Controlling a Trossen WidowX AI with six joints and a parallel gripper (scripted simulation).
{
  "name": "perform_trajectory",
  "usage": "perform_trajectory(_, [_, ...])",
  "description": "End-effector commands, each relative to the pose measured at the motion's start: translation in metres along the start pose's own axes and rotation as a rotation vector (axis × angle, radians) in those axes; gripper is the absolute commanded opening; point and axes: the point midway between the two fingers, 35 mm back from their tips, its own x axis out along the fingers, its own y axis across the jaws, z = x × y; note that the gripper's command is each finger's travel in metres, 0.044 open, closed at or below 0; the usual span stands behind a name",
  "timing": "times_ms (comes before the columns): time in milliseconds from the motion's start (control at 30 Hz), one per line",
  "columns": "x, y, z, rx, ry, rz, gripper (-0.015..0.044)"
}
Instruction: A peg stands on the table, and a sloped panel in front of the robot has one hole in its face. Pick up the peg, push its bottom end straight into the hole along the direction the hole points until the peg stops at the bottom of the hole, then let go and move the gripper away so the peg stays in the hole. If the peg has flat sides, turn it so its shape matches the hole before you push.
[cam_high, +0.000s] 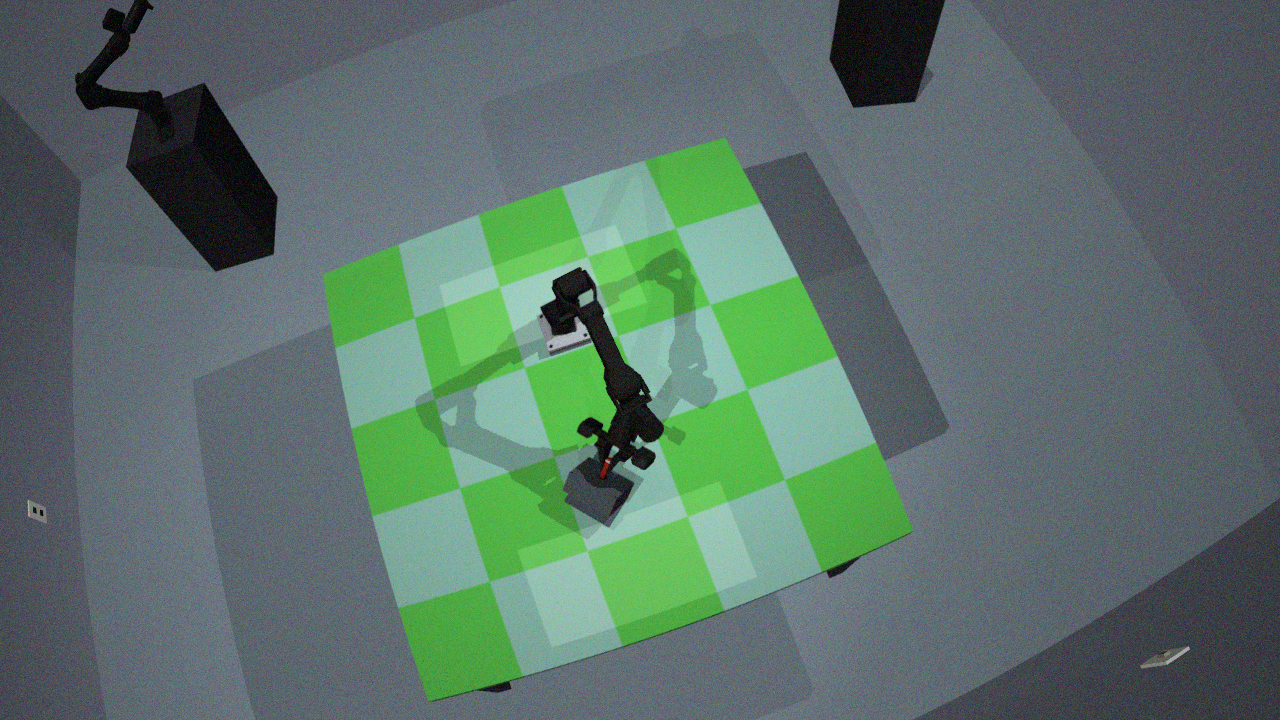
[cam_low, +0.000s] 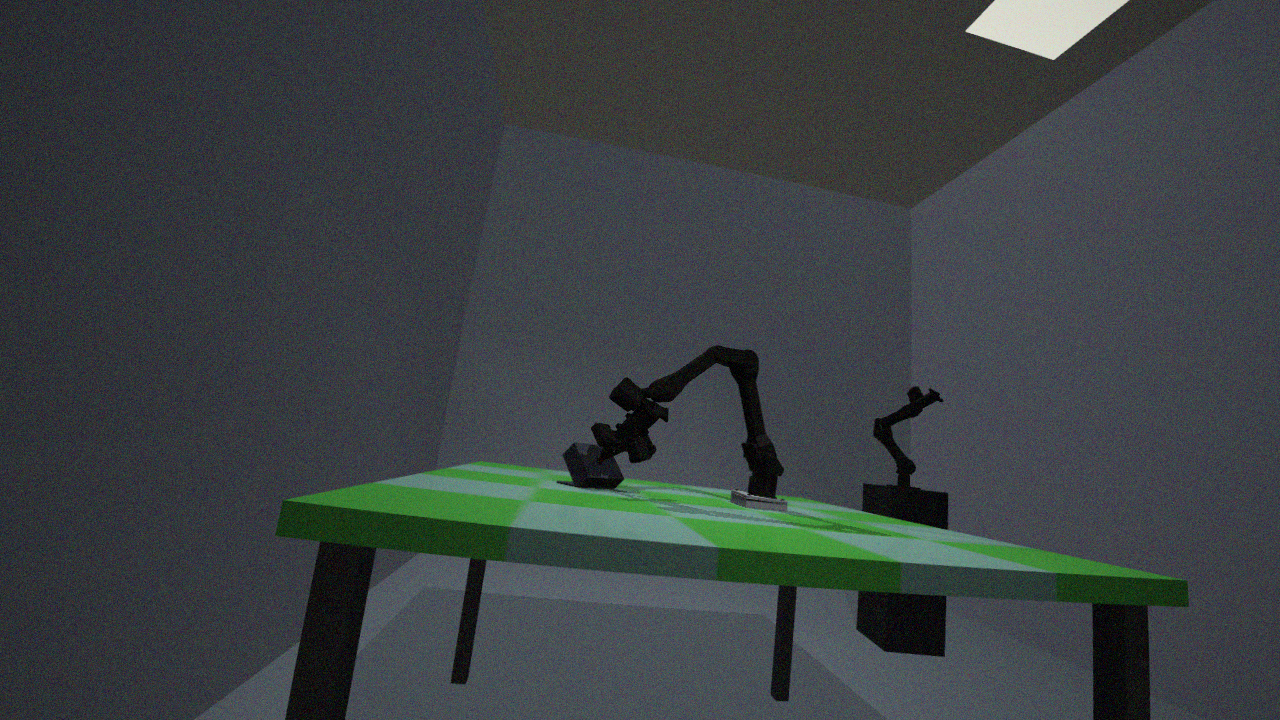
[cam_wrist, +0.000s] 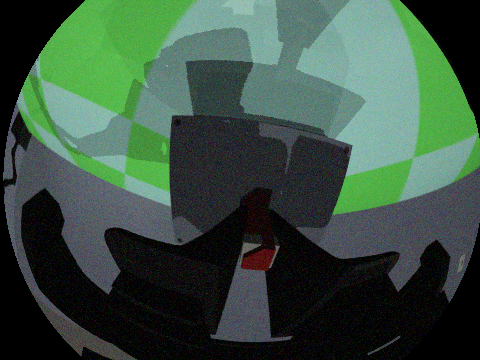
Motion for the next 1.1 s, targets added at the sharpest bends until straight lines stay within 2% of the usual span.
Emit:
perform_trajectory(0, [0.0,0.0,0.0,0.0,0.0,0.0,0.0])
perform_trajectory(33, [0.0,0.0,0.0,0.0,0.0,0.0,0.0])
perform_trajectory(600, [-0.006,-0.001,0.0,0.0,-0.002,0.0,0.044])
perform_trajectory(1067, [-0.038,-0.005,0.001,-0.002,-0.009,-0.001,0.044])
